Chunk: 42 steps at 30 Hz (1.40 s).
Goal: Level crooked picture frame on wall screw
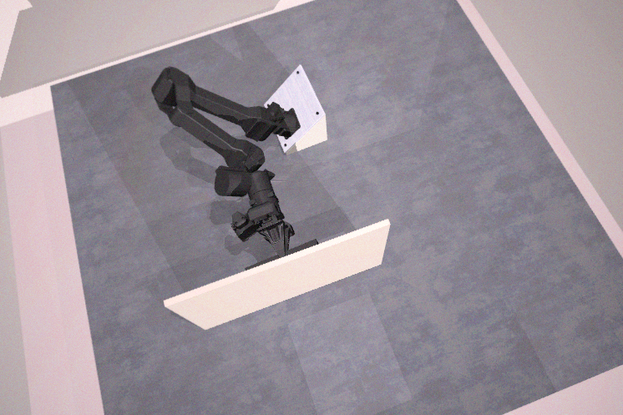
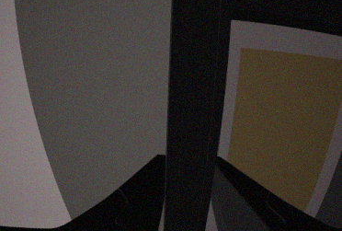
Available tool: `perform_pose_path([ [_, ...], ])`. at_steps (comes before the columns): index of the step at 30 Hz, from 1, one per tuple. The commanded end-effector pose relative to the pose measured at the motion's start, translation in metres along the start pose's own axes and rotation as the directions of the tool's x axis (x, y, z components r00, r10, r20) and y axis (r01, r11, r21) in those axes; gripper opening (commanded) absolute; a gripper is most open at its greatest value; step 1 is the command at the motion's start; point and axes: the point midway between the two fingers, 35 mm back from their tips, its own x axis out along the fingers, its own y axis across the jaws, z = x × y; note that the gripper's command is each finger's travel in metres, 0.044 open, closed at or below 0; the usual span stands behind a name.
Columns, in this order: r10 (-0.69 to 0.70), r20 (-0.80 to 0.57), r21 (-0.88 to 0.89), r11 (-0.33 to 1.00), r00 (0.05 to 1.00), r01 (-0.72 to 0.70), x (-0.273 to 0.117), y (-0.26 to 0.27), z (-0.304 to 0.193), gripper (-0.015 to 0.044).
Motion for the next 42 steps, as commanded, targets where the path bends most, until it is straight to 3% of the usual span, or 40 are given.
perform_pose_path([
  [1, 0.001, -0.001, -0.003, 1.0, 1.0, -0.001, 0.0002, 0.0022, -0.0003, 0.0],
  [42, 0.001, -0.001, -0.003, 1.0, 1.0, -0.001, 0.0002, 0.0085, -0.0006, 0.0],
])
